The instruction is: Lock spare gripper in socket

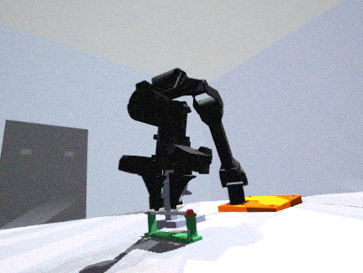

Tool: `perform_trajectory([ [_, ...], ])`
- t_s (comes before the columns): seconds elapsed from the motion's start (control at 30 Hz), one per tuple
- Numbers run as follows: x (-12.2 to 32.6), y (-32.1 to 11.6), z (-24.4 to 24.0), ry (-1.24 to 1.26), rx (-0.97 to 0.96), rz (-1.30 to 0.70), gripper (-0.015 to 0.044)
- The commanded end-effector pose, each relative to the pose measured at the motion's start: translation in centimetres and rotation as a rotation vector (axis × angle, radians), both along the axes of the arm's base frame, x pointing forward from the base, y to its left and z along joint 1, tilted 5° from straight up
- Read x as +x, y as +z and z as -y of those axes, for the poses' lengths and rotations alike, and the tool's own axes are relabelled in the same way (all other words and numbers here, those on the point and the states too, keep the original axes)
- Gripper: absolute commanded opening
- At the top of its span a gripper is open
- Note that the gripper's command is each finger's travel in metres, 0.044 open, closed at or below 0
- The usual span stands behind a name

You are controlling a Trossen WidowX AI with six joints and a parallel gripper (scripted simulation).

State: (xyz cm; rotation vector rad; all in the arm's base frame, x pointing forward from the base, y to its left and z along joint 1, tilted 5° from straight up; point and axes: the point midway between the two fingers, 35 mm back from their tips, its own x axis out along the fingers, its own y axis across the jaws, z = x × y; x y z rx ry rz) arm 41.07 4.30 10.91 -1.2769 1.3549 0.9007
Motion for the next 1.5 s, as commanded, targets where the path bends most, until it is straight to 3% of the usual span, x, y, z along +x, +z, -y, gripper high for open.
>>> perform_trajectory([
  [0.0,-0.1,-1.0,0.0,0.001,0.001,-0.013,0.0180],
  [1.1,0.0,-4.0,-0.1,0.001,0.001,-0.014,0.0180],
  [1.3,0.0,-4.0,-0.1,0.001,0.001,-0.014,0.0023],
  [1.47,0.1,-4.0,-0.1,0.001,0.001,-0.014,0.0000],
])
